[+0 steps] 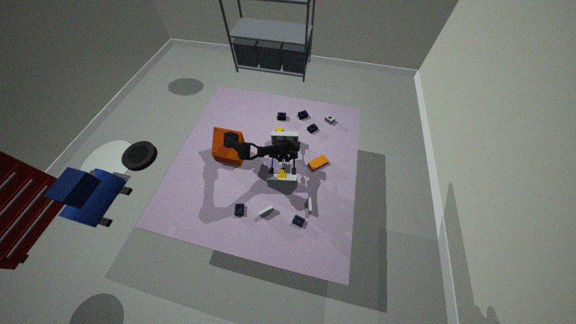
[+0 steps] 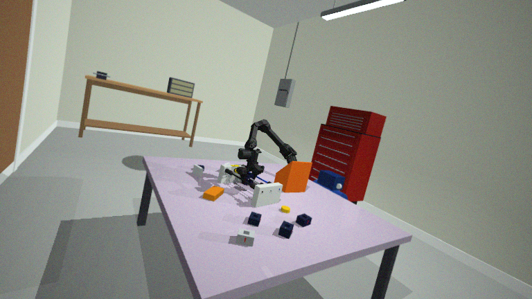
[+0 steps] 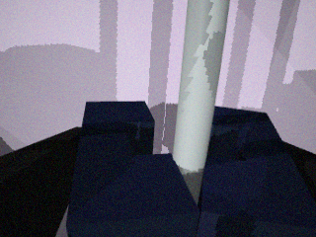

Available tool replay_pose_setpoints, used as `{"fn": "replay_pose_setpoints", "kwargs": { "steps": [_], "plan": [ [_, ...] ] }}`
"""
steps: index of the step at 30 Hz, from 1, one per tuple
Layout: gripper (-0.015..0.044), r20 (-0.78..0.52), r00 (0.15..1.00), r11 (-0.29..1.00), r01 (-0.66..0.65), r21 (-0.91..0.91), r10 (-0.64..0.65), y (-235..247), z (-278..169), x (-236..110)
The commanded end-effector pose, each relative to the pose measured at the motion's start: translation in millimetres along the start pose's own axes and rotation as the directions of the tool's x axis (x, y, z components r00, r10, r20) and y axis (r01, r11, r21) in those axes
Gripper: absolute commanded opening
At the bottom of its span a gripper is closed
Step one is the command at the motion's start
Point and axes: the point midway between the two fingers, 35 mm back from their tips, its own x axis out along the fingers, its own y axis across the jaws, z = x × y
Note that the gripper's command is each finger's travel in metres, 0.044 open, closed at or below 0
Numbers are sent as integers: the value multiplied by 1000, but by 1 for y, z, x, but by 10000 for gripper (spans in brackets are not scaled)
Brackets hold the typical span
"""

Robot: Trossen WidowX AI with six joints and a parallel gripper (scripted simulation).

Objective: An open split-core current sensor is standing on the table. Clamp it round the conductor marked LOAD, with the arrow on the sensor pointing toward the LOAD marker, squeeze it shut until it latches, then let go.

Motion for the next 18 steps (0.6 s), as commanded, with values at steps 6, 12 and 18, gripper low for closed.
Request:
{"fn": "replay_pose_setpoints", "kwargs": {
  "steps": [6, 12, 18],
  "plan": [
    [0, 0, 1000, 1000, 1, 0, -1, 0, 0, -1],
    [0, -1, 1000, 1000, 7, -2, -7, 0, 0, -8],
    [0, -3, 1000, 1000, 13, -5, -13, 0, 0, -16]
  ]
}}
